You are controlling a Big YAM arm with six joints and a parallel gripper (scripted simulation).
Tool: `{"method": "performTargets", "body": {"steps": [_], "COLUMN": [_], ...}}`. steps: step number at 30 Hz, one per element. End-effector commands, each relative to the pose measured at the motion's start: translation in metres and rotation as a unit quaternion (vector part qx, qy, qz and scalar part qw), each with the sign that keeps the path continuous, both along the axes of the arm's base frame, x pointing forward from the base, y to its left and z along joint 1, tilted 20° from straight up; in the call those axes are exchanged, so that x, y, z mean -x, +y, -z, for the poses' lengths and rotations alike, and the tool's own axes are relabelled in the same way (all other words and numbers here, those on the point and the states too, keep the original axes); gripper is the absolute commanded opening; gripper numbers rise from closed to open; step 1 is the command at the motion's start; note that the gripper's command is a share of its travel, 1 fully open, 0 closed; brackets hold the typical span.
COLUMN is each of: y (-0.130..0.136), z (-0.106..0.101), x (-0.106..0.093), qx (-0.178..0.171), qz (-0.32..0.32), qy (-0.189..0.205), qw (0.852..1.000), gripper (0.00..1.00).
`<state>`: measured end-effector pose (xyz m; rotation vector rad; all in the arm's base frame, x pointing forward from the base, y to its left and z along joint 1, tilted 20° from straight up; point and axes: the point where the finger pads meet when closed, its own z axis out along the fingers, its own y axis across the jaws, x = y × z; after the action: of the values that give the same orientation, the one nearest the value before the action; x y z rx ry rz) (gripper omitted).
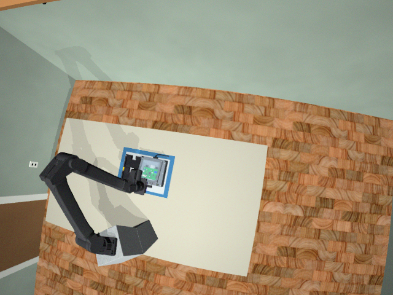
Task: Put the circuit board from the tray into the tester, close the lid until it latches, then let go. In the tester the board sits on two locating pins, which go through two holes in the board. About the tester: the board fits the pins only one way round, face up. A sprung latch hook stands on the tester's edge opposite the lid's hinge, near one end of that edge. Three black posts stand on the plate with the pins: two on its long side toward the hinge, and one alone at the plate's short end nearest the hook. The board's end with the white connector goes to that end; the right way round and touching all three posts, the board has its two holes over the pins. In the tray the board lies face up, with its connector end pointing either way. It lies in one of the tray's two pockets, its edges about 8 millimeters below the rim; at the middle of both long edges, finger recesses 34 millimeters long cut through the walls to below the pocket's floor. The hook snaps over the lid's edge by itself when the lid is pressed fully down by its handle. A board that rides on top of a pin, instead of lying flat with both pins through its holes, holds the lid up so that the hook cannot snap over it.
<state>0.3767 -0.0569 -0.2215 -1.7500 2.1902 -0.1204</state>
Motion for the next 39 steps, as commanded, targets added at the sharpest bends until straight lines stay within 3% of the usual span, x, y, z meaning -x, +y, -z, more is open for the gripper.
{"method": "performTargets", "body": {"steps": [1,39], "y": [0.004,0.007], "z": [0.006,0.027], "x": [-0.001,-0.006], "qx": [0.001,0.001], "qz": [-0.002,-0.003], "qy": [0.002,0.002], "qw": [1.0,1.0], "gripper": [0.0,0.0]}}
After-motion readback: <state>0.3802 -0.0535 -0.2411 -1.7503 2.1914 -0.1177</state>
